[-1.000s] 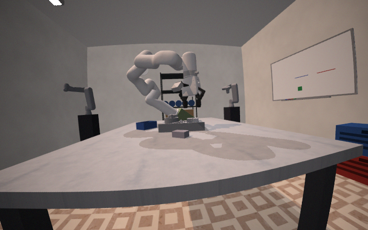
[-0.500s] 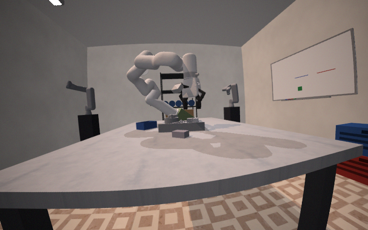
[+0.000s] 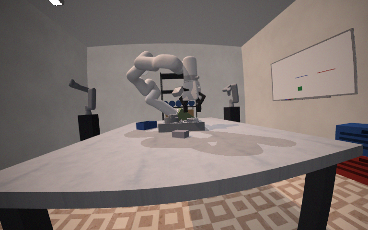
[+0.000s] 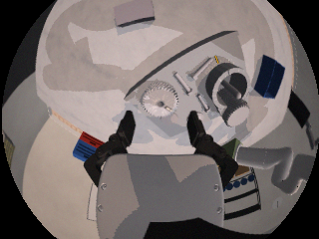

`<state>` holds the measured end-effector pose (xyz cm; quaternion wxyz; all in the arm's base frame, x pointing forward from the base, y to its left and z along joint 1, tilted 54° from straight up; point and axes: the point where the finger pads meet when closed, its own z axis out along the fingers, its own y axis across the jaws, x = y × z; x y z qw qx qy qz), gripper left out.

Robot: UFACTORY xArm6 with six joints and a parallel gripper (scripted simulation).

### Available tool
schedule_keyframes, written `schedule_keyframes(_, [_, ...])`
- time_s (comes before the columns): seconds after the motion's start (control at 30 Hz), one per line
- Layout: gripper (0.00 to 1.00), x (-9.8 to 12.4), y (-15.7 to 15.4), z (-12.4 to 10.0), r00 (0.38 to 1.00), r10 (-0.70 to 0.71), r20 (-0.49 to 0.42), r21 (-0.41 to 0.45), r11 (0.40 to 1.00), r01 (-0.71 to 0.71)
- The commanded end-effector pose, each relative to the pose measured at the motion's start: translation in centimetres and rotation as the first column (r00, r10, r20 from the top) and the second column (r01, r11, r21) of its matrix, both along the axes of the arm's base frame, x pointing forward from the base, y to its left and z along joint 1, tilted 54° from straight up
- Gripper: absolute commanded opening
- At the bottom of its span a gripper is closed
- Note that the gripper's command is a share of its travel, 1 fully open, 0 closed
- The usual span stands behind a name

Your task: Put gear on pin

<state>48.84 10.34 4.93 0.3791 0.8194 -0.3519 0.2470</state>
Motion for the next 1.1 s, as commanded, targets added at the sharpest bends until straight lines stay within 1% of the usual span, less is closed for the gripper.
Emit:
schedule_keyframes(0.0, [0.93, 0.16, -0.22, -0.19, 1.000, 0.002, 0.003, 0.002, 1.000, -0.002])
schedule_keyframes(0.43, [0.93, 0.30, -1.07, -0.84, 1.000, 0.002, 0.003, 0.002, 1.000, -0.002])
schedule_keyframes(1.07, [0.93, 0.32, -1.19, -0.93, 1.000, 0.002, 0.003, 0.002, 1.000, -0.002])
